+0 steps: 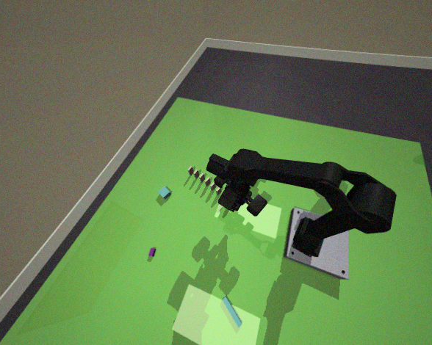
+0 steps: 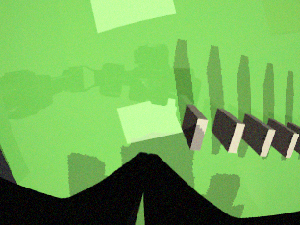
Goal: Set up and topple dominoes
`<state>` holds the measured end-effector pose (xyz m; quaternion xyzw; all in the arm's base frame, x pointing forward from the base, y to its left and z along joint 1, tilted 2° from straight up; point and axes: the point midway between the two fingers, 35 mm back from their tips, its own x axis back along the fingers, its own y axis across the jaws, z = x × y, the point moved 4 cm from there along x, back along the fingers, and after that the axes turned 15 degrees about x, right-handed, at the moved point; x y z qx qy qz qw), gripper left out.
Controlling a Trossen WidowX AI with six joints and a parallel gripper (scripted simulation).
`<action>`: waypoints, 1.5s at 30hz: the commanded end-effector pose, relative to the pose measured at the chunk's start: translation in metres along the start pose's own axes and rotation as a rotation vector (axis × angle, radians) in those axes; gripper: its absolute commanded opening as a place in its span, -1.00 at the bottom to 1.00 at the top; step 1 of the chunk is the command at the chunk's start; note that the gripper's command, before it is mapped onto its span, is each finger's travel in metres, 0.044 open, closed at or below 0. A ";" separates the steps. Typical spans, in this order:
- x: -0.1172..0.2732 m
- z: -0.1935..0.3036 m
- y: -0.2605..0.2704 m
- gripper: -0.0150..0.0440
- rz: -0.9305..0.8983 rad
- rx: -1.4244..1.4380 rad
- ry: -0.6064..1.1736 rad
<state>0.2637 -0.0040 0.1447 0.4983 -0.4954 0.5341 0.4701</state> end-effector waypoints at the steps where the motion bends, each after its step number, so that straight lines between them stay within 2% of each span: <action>1: 0.000 0.000 0.000 -0.49 0.003 0.005 -0.001; 16: -0.003 0.000 -0.001 -0.49 0.003 0.005 -0.001; 21: -0.070 0.000 -0.003 -0.49 0.003 0.005 -0.001; 23: -0.080 -0.001 -0.002 -0.49 0.003 0.005 -0.001; 45: -0.079 0.006 -0.030 -0.49 0.005 0.005 -0.001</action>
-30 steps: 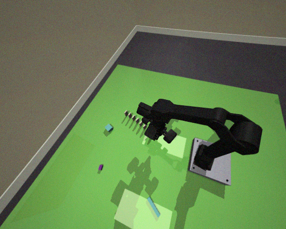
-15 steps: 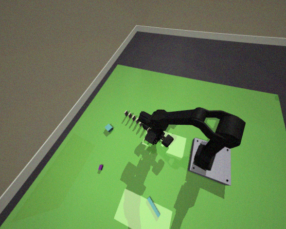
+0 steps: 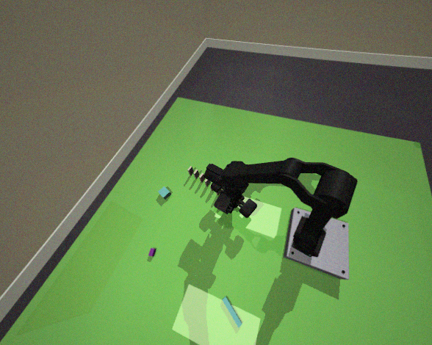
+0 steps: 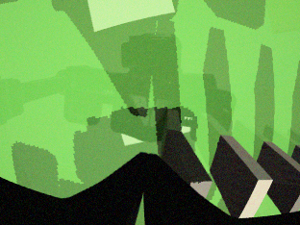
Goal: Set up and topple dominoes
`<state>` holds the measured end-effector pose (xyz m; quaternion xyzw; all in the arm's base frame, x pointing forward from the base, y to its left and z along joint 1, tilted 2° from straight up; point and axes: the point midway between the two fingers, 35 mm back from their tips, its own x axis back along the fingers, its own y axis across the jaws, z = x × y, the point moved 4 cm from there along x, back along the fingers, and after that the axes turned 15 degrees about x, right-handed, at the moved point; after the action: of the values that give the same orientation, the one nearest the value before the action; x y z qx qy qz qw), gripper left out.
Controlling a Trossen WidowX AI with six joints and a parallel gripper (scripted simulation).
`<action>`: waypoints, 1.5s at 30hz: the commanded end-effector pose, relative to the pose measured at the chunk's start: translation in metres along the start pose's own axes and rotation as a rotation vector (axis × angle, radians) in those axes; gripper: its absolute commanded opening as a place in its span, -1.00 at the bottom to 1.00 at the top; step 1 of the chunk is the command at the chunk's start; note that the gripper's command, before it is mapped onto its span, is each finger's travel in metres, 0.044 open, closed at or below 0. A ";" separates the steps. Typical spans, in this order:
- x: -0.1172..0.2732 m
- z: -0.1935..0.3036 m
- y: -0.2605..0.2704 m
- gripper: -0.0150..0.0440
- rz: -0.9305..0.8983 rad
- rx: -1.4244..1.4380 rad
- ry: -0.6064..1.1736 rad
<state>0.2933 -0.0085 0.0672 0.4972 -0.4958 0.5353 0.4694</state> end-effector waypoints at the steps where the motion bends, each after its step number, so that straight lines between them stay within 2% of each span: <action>1: 0.000 0.001 -0.007 -0.49 0.001 0.005 -0.002; 5: 0.001 0.001 -0.007 -0.49 0.004 0.002 0.001; 9: 0.017 -0.018 -0.022 -0.49 0.087 0.041 0.016; 19: 0.060 0.008 -0.031 -0.49 0.003 0.005 -0.001; 45: 0.060 0.008 -0.031 -0.49 0.003 0.005 -0.001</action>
<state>0.3209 -0.0146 0.1287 0.4959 -0.4962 0.5365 0.4691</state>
